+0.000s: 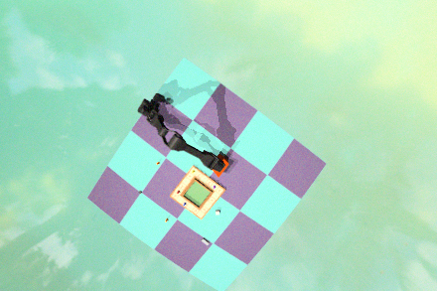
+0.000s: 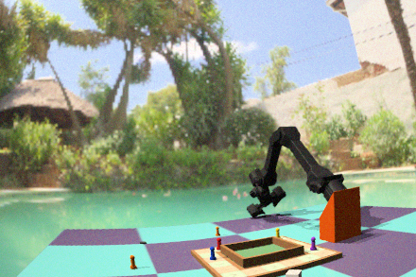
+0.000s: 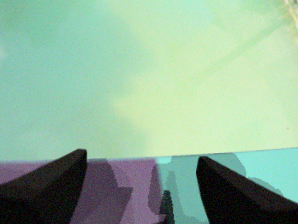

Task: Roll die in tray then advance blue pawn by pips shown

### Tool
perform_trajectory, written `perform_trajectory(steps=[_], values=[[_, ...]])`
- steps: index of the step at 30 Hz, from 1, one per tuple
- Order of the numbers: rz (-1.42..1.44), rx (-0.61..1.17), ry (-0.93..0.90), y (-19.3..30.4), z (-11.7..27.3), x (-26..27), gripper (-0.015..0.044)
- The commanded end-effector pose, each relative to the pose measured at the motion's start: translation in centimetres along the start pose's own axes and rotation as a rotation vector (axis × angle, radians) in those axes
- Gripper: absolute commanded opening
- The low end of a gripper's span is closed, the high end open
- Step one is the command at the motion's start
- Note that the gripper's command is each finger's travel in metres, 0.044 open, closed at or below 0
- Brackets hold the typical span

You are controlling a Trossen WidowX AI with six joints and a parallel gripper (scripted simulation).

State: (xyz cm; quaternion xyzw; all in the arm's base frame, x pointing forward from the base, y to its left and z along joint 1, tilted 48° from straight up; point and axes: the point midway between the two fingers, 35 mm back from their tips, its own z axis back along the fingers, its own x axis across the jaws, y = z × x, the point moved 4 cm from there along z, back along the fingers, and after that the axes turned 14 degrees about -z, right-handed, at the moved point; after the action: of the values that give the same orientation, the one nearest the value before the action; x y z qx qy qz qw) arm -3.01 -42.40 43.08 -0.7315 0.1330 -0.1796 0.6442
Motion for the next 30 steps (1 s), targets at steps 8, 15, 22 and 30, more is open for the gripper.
perform_trajectory(steps=[8, 15, 22, 30], values=[[-0.115, 0.152, -0.346, 0.8, 5.3, 9.1, 0.0275], [-0.161, 0.292, -0.556, 1.9, 10.1, 14.5, 0.0275], [-0.131, 0.434, -0.741, 4.0, 16.2, 19.9, 0.0275], [-0.034, 0.508, -0.911, 5.4, 24.5, 23.6, 0.0275]])
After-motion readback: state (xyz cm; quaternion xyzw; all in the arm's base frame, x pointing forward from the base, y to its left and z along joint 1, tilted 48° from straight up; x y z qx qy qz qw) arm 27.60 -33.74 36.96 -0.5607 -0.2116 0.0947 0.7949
